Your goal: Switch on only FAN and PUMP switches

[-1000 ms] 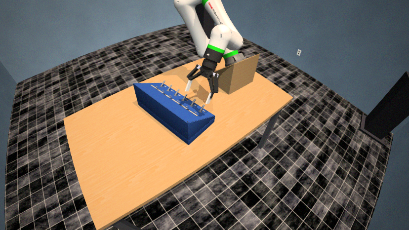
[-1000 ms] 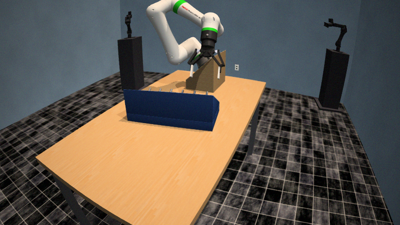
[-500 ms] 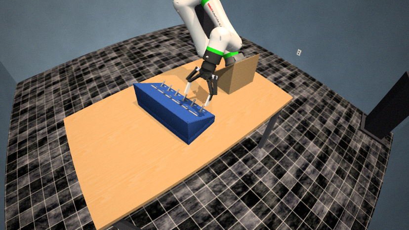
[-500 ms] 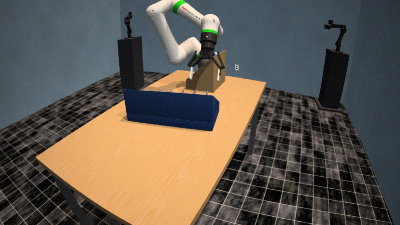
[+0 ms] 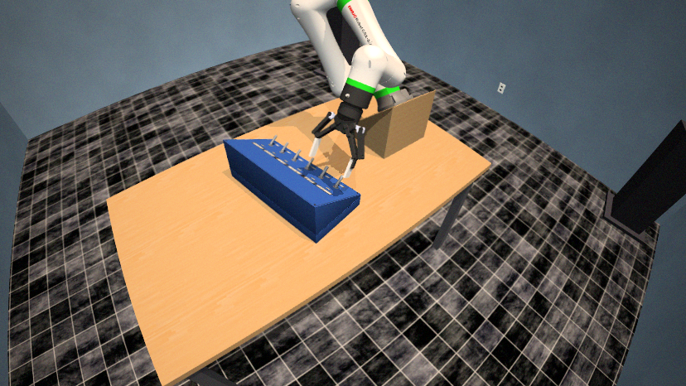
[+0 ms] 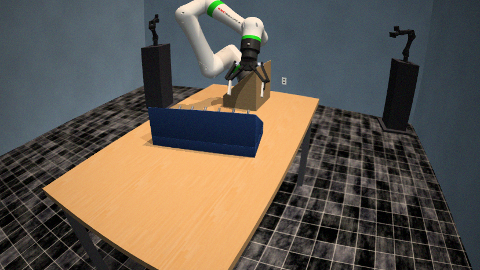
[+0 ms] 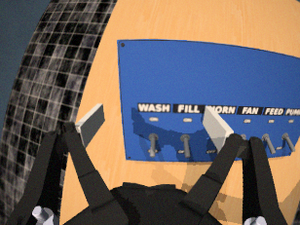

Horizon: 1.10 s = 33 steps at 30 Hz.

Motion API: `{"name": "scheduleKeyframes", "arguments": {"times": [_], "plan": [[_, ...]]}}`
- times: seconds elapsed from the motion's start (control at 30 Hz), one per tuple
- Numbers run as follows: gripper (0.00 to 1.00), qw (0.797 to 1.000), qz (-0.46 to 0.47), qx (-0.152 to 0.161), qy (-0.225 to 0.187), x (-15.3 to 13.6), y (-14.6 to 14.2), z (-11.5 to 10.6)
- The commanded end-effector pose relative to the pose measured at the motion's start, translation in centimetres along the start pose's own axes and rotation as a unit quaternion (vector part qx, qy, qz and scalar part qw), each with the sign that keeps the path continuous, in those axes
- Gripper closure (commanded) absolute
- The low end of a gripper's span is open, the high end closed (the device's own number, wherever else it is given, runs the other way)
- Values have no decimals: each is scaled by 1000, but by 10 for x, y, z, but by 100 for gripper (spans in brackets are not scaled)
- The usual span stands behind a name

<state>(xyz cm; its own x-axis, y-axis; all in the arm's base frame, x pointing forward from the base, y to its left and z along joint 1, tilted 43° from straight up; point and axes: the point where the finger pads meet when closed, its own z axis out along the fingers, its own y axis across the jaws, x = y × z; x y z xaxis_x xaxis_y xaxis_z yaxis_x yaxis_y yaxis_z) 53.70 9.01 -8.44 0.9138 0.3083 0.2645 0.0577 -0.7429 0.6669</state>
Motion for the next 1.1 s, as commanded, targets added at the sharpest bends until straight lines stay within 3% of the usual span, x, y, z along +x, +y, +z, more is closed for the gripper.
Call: {"name": "scheduleKeyframes", "arguments": {"times": [0.0,1.07], "plan": [[0,1000,0,0,0,0,0,0],[0,1000,0,0,0,0,7,0]]}}
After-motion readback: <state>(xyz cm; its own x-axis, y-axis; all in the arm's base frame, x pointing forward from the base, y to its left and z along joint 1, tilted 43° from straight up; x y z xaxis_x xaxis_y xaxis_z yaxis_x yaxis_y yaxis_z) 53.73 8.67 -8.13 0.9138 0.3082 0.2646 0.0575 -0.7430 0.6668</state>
